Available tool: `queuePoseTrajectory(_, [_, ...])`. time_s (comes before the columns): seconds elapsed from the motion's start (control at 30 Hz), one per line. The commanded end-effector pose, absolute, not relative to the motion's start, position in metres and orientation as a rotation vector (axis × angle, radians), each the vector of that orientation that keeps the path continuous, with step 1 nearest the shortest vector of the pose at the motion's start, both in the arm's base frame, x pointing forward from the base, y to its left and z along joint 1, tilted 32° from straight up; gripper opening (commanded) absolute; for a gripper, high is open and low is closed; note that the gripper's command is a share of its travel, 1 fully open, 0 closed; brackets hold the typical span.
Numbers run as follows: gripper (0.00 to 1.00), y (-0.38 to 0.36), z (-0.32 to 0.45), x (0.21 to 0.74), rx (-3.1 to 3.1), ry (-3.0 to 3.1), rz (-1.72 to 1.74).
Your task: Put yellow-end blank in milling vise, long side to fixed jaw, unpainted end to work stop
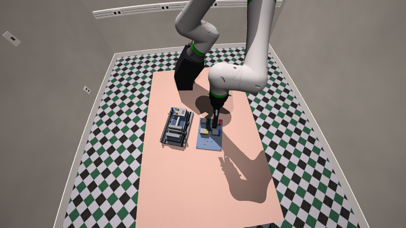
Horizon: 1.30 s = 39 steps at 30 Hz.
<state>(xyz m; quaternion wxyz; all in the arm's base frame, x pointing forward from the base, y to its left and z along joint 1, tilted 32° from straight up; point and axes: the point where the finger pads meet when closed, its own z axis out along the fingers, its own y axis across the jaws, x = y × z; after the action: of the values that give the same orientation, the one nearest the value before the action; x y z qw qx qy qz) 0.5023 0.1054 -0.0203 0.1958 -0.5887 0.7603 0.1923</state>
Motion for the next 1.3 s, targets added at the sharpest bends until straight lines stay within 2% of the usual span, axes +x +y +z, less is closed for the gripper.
queuePoseTrajectory(0.0, [1.00,0.106,-0.021,0.503,-1.649,2.130,0.537])
queuePoseTrajectory(1.27, [1.00,0.101,-0.012,0.502,-1.649,2.130,0.537])
